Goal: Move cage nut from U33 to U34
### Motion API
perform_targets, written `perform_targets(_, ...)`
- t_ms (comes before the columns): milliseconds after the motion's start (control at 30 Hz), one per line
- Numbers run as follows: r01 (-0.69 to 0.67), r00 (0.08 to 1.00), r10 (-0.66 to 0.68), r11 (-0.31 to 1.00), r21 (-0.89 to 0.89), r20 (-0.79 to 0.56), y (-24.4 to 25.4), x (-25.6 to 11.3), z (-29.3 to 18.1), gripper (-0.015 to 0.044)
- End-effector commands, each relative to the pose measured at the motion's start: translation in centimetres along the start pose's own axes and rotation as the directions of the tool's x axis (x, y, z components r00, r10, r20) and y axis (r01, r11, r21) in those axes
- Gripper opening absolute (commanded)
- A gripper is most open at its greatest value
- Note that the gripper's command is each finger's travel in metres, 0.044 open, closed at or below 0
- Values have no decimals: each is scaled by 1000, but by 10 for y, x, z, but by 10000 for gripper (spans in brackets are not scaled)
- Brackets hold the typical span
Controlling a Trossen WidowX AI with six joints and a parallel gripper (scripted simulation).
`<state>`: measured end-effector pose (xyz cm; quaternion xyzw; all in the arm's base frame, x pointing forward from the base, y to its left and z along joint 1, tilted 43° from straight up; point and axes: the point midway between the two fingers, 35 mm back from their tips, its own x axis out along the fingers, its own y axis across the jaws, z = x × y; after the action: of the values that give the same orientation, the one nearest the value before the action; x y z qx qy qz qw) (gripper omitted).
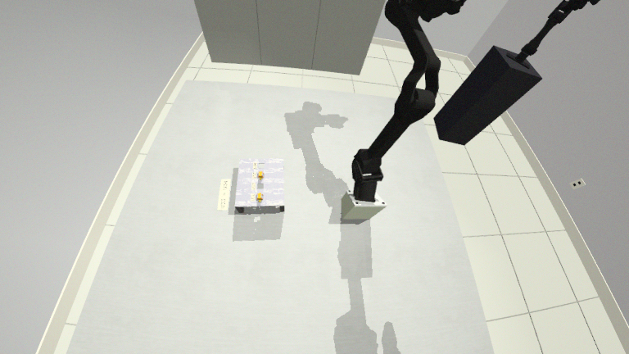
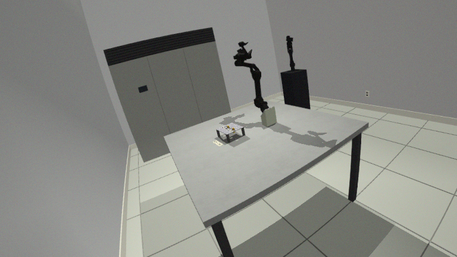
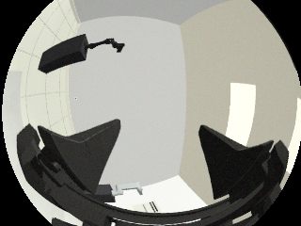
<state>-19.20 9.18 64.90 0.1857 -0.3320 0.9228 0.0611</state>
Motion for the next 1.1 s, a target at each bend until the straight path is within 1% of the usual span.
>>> perform_targets(0,2,1000,-2,1000,-4,4,0,0,2,426)
perform_targets(33,7,1000,-7,1000,-16,18,2,-1,7,440)
perform_targets(133,34,994,-24,995,-94,105,11,-7,39,440)
perform_targets(300,58,960,20,962,-269,279,34,-25,98,440)
perform_targets(467,78,928,26,962,-261,372,42,-35,122,440)
perform_targets(667,144,865,61,920,-363,498,59,-62,163,440)
perform_targets(733,192,824,79,893,-407,562,67,-79,183,440)
perform_targets(900,364,672,134,797,-482,728,90,-139,235,440)
perform_targets(1067,556,478,195,687,-467,856,112,-212,274,440)
